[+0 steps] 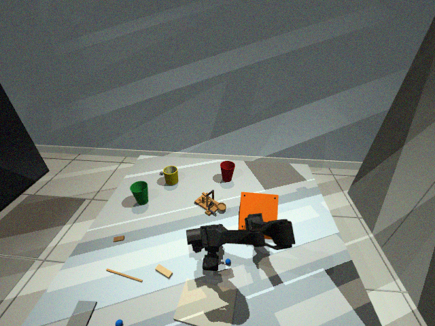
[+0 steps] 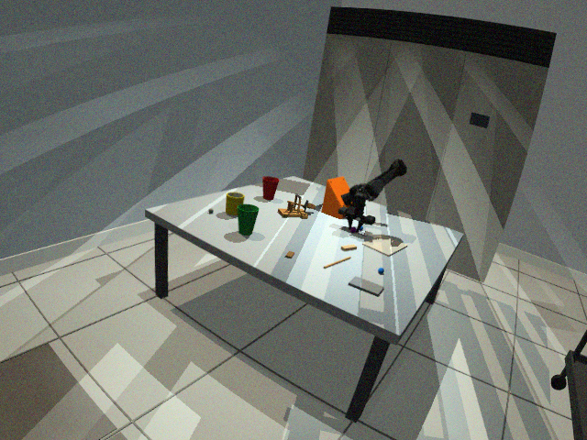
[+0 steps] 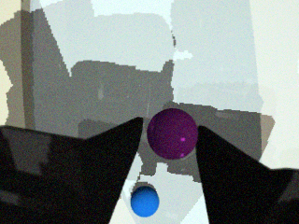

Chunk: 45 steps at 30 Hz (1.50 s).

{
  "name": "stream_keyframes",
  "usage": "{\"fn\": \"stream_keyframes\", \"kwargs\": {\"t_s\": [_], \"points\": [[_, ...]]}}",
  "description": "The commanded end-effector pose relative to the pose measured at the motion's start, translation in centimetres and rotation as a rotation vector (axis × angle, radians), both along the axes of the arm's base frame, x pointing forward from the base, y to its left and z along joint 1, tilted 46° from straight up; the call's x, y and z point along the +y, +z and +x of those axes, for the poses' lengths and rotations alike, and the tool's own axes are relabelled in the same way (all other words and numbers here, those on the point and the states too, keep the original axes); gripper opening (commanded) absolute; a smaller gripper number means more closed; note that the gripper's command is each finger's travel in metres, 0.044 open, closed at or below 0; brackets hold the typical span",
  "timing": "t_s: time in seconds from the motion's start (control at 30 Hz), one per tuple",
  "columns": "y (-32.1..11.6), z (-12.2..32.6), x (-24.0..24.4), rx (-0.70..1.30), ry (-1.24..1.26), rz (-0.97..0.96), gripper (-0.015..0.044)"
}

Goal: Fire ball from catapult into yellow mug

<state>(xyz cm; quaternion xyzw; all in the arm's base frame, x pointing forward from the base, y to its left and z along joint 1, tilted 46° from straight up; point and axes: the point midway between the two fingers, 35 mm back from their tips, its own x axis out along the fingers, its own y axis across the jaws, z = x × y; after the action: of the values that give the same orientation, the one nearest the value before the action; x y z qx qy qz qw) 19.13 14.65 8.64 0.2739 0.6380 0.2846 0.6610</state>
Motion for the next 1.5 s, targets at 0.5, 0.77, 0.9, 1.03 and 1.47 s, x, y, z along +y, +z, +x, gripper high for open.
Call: {"fn": "stream_keyframes", "kwargs": {"t_s": [0.5,0.77,0.9,1.03,1.47], "points": [[1.8,0.9,-2.7,0.002,-0.005,-0.028,0.0],[4.3,1.2,-5.5,0.004,-0.003,-0.035,0.0],[5.7,1.1,-6.8,0.006,-0.003,-0.031,0.0],[7.2,0.9,-8.1,0.006,-0.003,-0.022,0.0],[7.1,1.9,-10.8,0.062,-0.029,-0.026,0.0]]}}
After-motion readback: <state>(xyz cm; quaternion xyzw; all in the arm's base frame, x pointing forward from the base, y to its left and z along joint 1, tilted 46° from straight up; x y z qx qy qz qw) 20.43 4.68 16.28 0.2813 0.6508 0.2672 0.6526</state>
